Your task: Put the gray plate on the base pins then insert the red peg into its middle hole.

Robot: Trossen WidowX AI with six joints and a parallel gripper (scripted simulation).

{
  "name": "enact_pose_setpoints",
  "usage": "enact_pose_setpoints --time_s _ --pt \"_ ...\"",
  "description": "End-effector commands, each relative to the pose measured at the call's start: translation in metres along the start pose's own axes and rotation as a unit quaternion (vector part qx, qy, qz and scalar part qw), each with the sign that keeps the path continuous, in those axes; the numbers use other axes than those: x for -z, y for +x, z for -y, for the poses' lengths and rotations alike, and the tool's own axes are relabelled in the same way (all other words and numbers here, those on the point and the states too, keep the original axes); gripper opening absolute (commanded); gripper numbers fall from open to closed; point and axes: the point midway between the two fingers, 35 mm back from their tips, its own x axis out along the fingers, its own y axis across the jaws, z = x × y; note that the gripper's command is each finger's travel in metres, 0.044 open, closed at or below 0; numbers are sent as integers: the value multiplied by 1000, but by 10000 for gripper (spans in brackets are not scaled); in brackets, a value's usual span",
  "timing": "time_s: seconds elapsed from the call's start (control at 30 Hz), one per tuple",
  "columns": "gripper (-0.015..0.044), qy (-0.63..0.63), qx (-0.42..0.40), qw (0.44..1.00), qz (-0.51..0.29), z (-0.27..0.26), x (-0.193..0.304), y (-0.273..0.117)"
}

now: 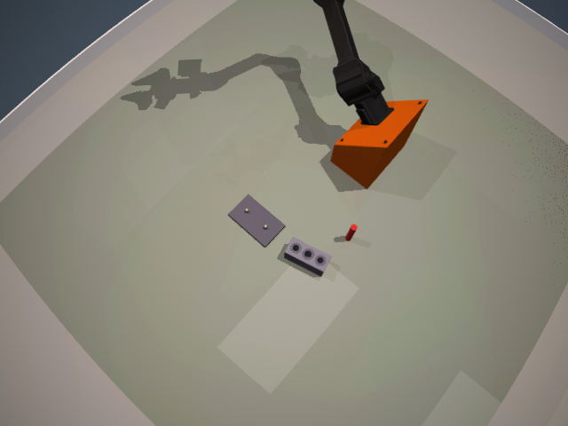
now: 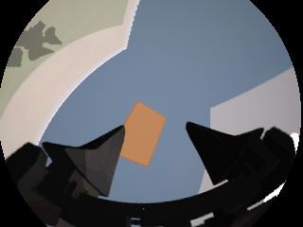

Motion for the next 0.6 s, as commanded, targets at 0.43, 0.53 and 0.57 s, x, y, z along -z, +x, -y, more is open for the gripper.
enact_pose_setpoints --time_s 0.43,0.53,0.57 --pt "440 -255 131 954 94 116 -134 19" --pt "440 -310 167 928 122 138 -173 15" --pt "440 -328 176 919 132 144 -186 13"
